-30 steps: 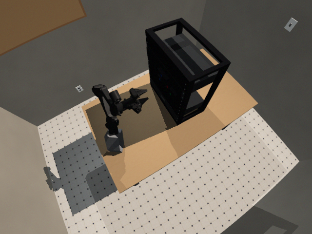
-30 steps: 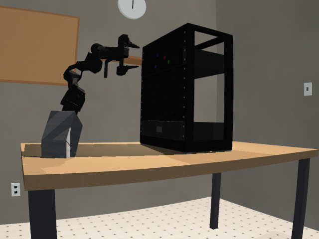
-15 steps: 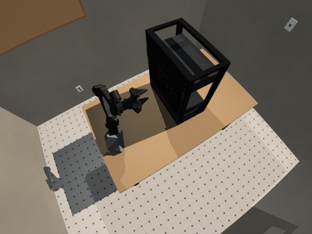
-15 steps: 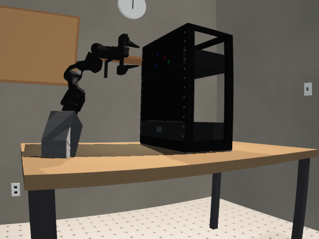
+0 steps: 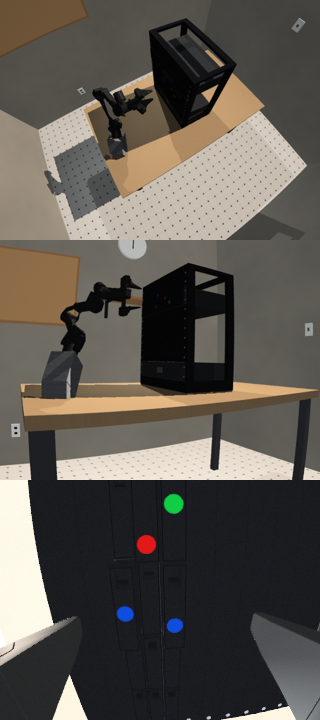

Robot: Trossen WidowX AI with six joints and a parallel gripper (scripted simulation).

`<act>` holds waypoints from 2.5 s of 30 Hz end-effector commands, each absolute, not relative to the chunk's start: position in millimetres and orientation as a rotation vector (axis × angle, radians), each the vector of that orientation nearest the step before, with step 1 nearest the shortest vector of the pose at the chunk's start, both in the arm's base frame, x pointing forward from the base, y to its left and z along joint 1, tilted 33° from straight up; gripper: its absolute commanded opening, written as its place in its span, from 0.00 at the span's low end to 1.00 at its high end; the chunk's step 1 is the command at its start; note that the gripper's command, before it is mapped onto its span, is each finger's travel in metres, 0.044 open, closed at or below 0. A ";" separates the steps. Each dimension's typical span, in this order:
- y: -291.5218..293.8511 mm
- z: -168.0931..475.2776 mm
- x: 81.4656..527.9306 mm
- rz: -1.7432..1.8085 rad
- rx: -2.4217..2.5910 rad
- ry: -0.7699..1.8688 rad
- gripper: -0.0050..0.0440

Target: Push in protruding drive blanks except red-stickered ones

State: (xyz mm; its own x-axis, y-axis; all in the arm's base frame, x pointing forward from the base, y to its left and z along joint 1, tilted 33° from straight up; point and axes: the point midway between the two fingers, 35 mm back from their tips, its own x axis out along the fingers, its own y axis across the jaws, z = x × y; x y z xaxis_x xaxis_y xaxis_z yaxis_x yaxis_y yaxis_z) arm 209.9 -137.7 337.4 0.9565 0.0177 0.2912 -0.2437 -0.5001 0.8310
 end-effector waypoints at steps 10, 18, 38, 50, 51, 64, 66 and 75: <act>-113.4 370.0 236.0 0.320 2.049 -0.170 1.00; -98.8 385.1 251.8 0.320 2.049 -0.170 1.00; -83.2 401.3 268.8 0.320 2.049 -0.170 1.00; -83.2 401.3 268.9 0.320 2.049 -0.170 1.00; -83.2 401.3 268.9 0.320 2.049 -0.170 1.00; -83.2 401.3 268.9 0.320 2.049 -0.170 1.00; -83.2 401.3 268.9 0.320 2.049 -0.170 1.00; -83.2 401.3 268.9 0.320 2.049 -0.170 1.00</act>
